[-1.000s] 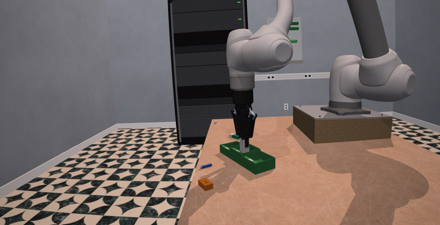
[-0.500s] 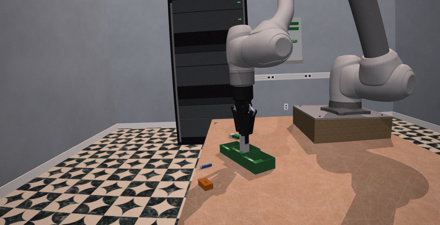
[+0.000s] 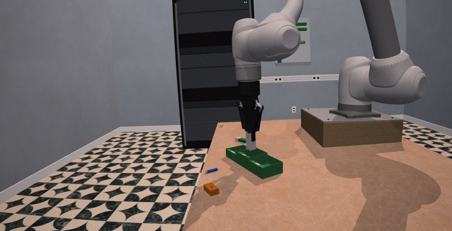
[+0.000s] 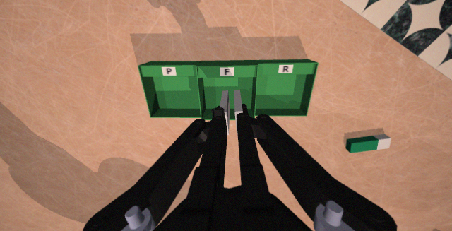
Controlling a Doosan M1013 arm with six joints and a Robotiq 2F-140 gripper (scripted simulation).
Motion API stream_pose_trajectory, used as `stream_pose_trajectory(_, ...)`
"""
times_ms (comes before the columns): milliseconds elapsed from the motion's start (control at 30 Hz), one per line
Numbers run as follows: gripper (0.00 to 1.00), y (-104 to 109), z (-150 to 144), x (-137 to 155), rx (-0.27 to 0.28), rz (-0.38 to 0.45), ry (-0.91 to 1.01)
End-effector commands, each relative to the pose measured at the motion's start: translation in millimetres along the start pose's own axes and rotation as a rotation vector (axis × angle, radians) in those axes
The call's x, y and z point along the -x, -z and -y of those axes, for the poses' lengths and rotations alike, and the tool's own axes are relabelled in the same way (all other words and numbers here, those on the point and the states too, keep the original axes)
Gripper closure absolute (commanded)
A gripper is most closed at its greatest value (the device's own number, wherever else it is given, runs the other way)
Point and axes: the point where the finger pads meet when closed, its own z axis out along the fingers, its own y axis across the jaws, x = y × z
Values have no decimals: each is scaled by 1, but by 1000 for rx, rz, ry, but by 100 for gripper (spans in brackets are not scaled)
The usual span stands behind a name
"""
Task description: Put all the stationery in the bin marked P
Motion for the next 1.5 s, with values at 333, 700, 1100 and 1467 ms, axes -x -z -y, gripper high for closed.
stream_pose_trajectory(333, 85, 22, 15, -2, 0, -1, 0)
stream_pose_trajectory(700, 85, 22, 60, -6, 0, -1, 0)
stream_pose_trajectory(1100, 85, 12, 83, -9, 0, -1, 0)
stream_pose_trajectory(1467, 85, -12, 83, -9, 0, -1, 0)
